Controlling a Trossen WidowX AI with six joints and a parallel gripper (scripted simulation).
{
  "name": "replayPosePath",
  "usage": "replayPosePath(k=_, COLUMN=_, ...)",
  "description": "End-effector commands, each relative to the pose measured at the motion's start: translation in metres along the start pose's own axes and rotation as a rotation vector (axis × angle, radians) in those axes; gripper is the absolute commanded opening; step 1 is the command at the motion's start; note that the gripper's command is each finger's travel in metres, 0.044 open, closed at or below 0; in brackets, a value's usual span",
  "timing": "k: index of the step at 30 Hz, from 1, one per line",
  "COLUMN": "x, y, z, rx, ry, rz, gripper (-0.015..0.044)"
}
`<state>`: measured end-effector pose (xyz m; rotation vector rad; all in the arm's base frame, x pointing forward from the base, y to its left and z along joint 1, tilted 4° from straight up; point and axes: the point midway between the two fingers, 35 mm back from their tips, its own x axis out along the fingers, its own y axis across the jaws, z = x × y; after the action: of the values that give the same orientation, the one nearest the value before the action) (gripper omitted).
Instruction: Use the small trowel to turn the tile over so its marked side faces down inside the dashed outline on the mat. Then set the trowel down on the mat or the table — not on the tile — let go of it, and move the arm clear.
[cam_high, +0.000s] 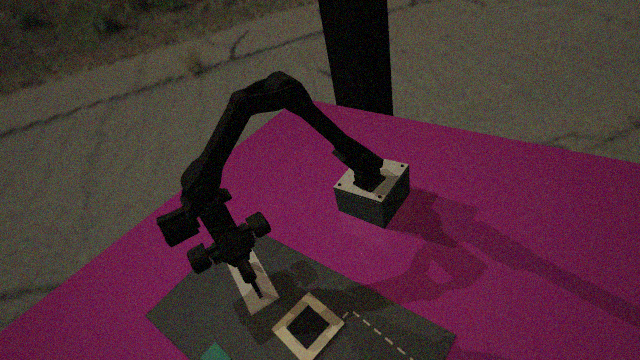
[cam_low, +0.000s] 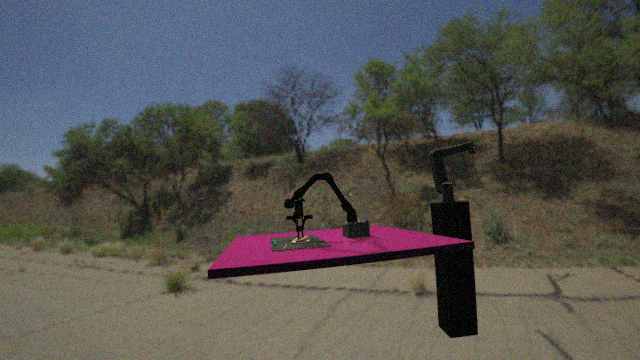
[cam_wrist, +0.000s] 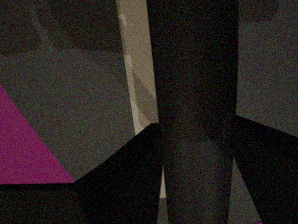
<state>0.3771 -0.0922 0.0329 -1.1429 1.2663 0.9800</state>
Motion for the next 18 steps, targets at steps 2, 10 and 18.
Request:
replayPosePath(k=2, x=0.0007, y=0.0005, z=-0.0001, rx=-0.173, ry=0.002, rz=0.003, gripper=0.0130)
replayPosePath(k=10, x=0.0007, y=0.0005, z=-0.0001, rx=-0.217, ry=0.002, rz=0.003, gripper=0.0130)
replayPosePath(k=18, x=0.0007, y=0.0005, z=-0.0001, rx=-0.217, ry=0.002, rz=0.003, gripper=0.0270)
